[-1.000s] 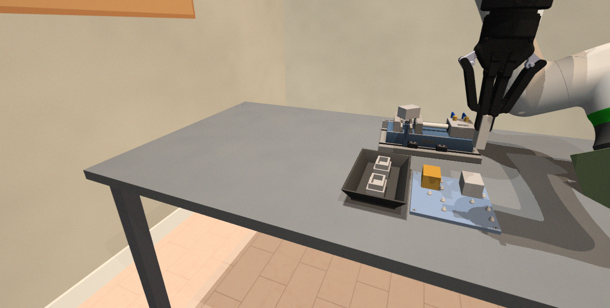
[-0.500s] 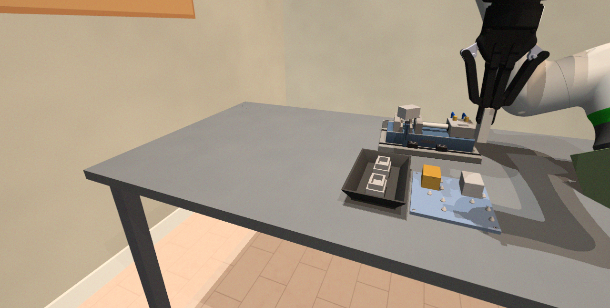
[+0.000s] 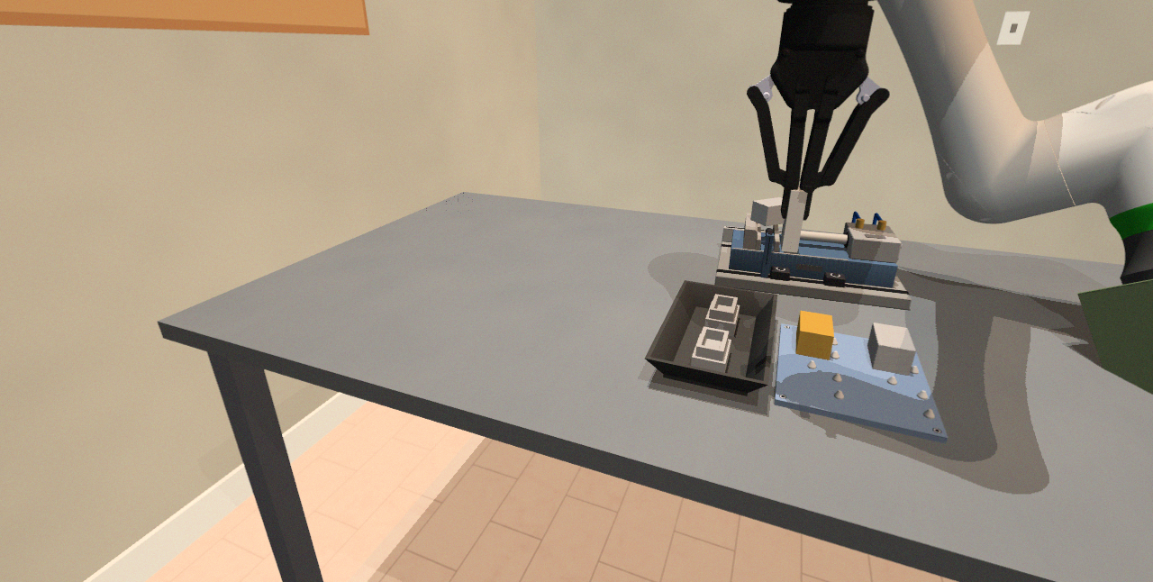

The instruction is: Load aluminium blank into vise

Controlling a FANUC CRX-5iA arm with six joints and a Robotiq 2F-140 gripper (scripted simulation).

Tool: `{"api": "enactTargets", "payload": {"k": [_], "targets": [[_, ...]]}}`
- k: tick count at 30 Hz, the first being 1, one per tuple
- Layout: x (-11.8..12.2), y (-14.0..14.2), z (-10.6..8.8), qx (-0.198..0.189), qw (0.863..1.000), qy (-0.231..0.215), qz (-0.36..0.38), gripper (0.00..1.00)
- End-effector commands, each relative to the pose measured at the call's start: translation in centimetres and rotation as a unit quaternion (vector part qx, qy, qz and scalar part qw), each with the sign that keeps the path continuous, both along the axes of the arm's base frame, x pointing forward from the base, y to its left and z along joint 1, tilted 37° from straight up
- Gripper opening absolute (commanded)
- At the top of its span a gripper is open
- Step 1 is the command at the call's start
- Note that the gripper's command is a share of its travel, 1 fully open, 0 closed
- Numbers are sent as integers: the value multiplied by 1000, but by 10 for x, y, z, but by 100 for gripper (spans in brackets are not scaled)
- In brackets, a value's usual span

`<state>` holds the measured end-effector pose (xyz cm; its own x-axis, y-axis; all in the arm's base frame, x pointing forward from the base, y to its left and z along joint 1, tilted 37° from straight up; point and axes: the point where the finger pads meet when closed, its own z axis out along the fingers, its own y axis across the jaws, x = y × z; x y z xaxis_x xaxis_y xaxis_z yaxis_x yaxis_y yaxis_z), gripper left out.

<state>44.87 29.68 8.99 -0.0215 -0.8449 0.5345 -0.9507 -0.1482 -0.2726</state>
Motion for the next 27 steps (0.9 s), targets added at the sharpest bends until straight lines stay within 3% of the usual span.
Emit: {"api": "enactTargets", "payload": {"k": [1,3,27], "targets": [[40,0,12,-2,1000,2,-1,0],[52,-2,16,-3,1000,1,-2,0],[55,-8,6,-3,1000,1,-2,0]]}}
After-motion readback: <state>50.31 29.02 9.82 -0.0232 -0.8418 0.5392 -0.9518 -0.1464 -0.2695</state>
